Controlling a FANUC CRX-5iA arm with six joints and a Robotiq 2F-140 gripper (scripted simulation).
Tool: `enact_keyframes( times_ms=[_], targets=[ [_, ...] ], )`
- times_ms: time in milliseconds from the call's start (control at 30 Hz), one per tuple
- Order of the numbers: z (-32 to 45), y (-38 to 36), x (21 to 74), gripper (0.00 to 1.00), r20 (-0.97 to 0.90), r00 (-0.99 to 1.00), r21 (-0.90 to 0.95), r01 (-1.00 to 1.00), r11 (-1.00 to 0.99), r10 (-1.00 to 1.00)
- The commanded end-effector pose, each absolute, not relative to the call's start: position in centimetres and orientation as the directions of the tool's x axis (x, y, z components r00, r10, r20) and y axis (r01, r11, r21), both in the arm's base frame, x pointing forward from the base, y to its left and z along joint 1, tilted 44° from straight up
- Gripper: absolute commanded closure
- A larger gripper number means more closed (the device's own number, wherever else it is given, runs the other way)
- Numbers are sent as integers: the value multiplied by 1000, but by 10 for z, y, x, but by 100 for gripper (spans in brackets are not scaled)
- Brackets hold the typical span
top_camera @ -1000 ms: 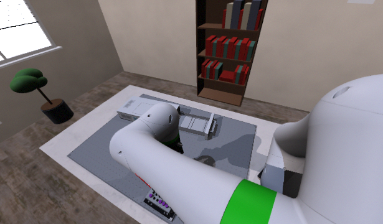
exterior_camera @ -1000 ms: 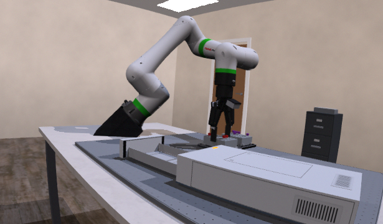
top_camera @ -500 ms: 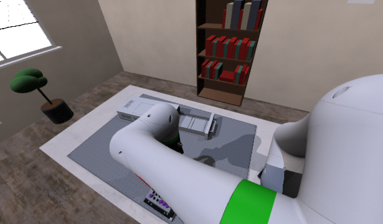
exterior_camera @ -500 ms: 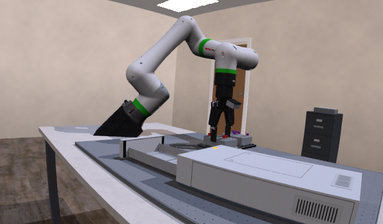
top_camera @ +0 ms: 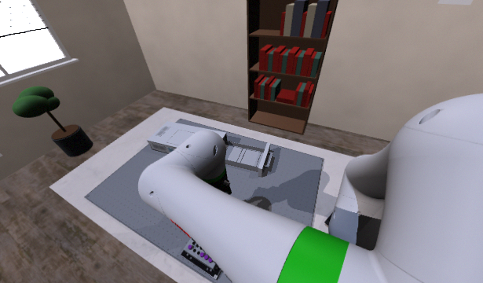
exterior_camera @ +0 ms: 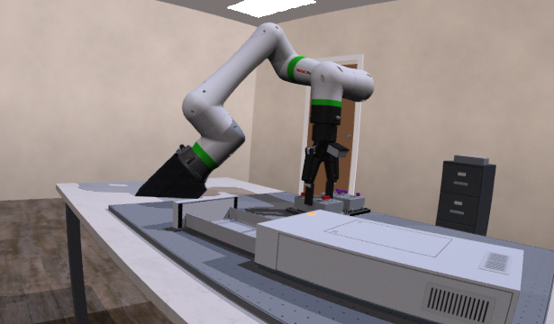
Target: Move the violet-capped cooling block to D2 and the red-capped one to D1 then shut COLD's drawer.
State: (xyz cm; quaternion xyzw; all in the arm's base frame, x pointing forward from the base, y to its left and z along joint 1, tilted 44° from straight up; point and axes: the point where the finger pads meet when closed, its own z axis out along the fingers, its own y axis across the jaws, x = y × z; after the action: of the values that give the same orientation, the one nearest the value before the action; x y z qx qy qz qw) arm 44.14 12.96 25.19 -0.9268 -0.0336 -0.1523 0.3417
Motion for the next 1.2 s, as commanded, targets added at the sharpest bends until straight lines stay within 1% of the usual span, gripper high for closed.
enact_keyframes(
  times_ms=[0,200,267,333,833,900,1167],
  targets=[
    [252,129,442,90,307,951,-622,167,-765,-42],
    [252,129,442,90,307,951,-622,167,-765,-42],
    [252,129,442,87,307,951,-622,167,-765,-42],
    [252,129,442,87,307,951,-622,167,-765,-42],
    [252,129,442,65,307,951,-622,167,-765,-42],
    [252,129,442,65,307,951,-622,167,-765,-42],
    [252,129,442,53,307,951,-622,167,-765,-42]
  ],
)
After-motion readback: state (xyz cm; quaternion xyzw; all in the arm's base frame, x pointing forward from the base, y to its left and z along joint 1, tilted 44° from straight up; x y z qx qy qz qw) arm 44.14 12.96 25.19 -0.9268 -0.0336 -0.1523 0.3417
